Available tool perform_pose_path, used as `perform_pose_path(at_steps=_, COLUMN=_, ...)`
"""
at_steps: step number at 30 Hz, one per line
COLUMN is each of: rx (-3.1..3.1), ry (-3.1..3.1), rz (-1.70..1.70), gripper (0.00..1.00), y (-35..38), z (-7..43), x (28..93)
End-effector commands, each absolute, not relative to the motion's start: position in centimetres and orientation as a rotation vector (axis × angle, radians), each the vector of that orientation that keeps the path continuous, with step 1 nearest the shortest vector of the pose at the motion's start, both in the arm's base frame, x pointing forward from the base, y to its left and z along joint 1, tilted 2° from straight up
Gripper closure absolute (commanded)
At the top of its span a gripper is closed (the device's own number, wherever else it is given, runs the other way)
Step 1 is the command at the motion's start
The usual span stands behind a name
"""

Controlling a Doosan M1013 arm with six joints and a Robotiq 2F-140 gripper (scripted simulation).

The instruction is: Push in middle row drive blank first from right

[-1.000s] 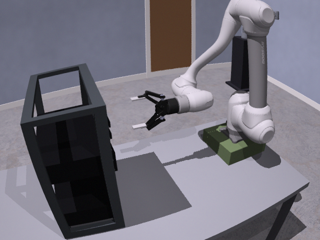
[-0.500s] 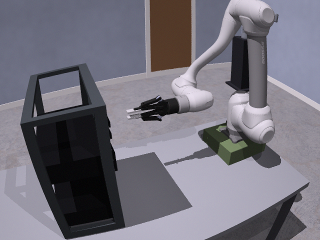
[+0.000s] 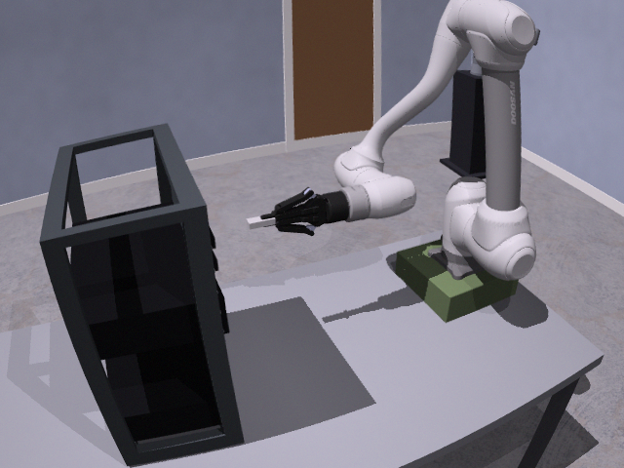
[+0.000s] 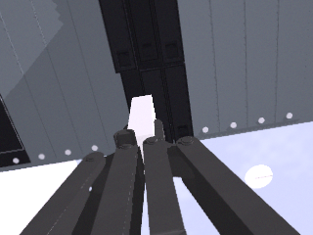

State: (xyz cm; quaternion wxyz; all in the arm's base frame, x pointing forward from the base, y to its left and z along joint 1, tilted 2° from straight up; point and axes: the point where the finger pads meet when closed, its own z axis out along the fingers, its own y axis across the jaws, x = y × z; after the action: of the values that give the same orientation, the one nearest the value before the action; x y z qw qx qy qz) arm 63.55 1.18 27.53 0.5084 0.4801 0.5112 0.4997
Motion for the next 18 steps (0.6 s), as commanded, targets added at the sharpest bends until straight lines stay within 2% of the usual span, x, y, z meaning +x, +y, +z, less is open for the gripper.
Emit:
perform_pose_path(at_steps=1, rx=1.157, ry=1.232, rz=1.204, gripper=1.0, y=1.2, z=27.5, x=63.6)
perform_pose_path(at_steps=11, rx=1.157, ry=1.232, rz=1.204, gripper=1.0, y=0.9, z=27.6, x=63.9)
perform_pose_path(at_steps=18, rx=1.157, ry=1.232, rz=1.204, gripper=1.0, y=-1.0, z=28.0, x=66.5)
